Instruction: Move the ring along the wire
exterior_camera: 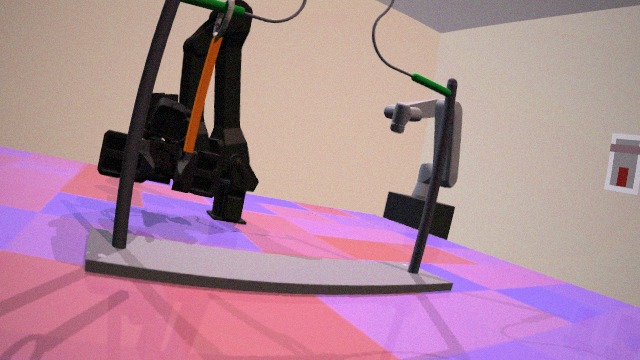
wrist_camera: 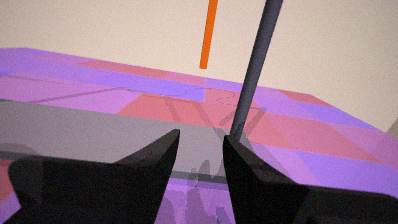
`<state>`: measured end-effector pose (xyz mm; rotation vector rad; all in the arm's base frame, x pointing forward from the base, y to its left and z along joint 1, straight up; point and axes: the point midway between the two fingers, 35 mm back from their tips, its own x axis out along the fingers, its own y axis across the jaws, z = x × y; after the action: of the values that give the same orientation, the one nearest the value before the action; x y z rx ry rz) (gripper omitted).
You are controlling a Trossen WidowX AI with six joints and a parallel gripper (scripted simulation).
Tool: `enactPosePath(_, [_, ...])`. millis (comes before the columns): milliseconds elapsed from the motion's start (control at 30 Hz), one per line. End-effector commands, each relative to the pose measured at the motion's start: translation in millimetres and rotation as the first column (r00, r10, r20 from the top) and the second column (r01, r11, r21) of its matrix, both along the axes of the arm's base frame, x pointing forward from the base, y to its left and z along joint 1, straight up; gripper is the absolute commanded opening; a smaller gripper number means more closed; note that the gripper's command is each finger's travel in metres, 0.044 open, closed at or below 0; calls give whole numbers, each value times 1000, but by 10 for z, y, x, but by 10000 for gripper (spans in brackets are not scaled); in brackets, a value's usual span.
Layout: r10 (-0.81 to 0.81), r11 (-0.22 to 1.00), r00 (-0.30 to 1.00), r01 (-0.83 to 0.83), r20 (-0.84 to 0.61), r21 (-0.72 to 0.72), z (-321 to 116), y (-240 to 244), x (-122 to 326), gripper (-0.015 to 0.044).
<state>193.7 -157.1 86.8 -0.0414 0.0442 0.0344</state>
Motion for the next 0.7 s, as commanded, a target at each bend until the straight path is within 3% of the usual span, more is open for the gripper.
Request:
enactPosePath(0, [9, 1000, 1000, -9, 3, -7, 43, 12, 46, 160])
enactPosePath(367, [16, 999, 999, -18, 50, 27, 489, 34, 453, 160])
enactPosePath(667, [16, 999, 999, -18, 51, 28, 500, 27, 521, 160])
